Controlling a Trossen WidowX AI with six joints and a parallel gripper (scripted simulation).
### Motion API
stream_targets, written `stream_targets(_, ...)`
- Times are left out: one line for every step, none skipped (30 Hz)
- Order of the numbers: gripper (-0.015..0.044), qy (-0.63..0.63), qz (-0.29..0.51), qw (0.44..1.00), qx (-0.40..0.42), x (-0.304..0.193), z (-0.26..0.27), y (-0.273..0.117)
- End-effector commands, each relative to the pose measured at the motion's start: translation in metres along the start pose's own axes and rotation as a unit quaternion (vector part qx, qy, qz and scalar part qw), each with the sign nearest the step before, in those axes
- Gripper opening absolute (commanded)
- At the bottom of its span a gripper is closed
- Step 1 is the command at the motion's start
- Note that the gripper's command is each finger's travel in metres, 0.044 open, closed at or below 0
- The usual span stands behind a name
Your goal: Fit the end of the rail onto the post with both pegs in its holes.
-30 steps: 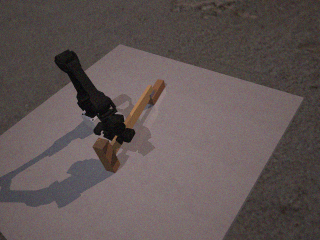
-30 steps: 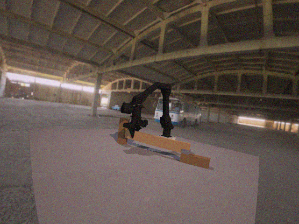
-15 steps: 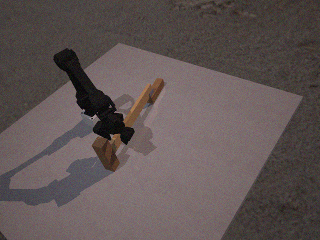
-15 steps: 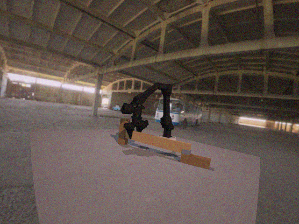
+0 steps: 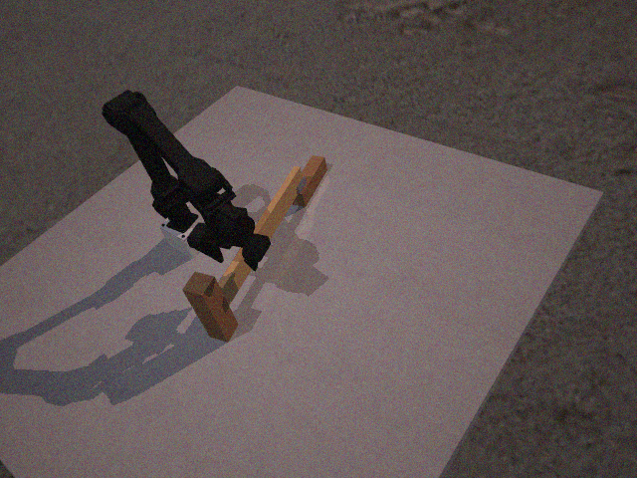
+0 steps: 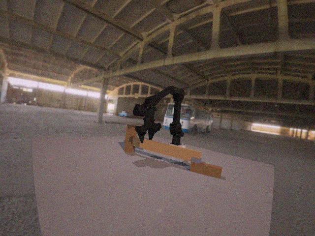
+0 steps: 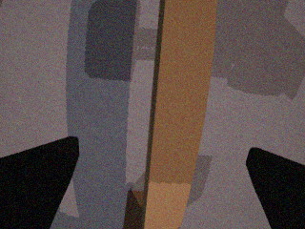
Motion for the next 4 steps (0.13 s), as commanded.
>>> stream_targets(0.044, 0.002, 0.002, 1.0, -0.002, 0.0, -0.0003, -0.0019)
stream_targets(0.044, 0.002, 0.002, 1.0, -0.002, 0.0, -0.0003, -0.0019)
stream_targets(0.044, 0.002, 0.002, 1.0, -0.002, 0.0, -0.0003, -0.0019)
stream_targets(0.044, 0.002, 0.002, 1.0, -0.002, 0.0, -0.0003, -0.0019)
Point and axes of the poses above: the point midway between the two fingers, 35 mm back from their tips, its own y axis out along the fingers, its own z axis across the jaws, x = y × z, the point moved 3 cm from there along -y, back along the fingers, and after that the axes turned 14 degrees about y, right-handed, at the moved point
